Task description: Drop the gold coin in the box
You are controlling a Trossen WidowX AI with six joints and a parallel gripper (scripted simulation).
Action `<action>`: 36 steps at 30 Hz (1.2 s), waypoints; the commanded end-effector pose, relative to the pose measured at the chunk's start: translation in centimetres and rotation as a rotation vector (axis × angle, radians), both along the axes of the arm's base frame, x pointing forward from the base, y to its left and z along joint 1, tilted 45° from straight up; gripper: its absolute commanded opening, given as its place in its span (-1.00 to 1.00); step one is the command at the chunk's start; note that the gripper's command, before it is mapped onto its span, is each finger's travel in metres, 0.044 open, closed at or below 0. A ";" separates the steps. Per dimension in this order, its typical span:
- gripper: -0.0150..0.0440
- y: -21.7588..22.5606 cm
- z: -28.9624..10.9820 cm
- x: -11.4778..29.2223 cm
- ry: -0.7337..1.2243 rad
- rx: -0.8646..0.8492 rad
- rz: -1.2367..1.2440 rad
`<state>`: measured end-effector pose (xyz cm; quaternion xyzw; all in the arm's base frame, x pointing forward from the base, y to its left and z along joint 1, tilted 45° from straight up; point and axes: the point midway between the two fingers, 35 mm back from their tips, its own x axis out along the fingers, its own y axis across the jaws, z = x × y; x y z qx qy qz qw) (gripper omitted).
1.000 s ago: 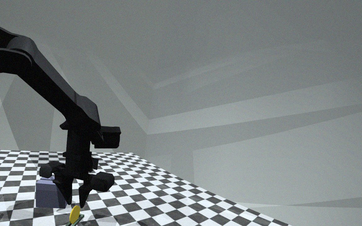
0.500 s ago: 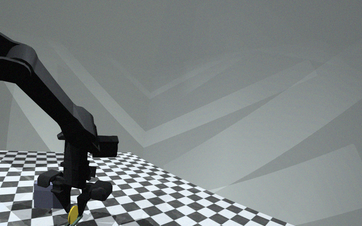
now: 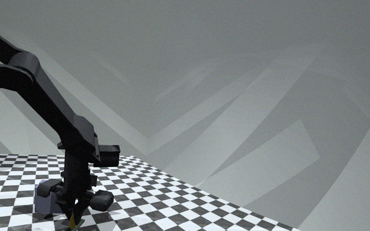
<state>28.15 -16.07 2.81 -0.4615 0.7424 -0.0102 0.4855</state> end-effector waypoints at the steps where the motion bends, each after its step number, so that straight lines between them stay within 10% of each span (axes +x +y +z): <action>1: -0.49 -0.1 0.0 0.0 0.004 -0.005 0.002; 36: -0.49 4.3 3.7 1.0 -0.019 0.017 -0.014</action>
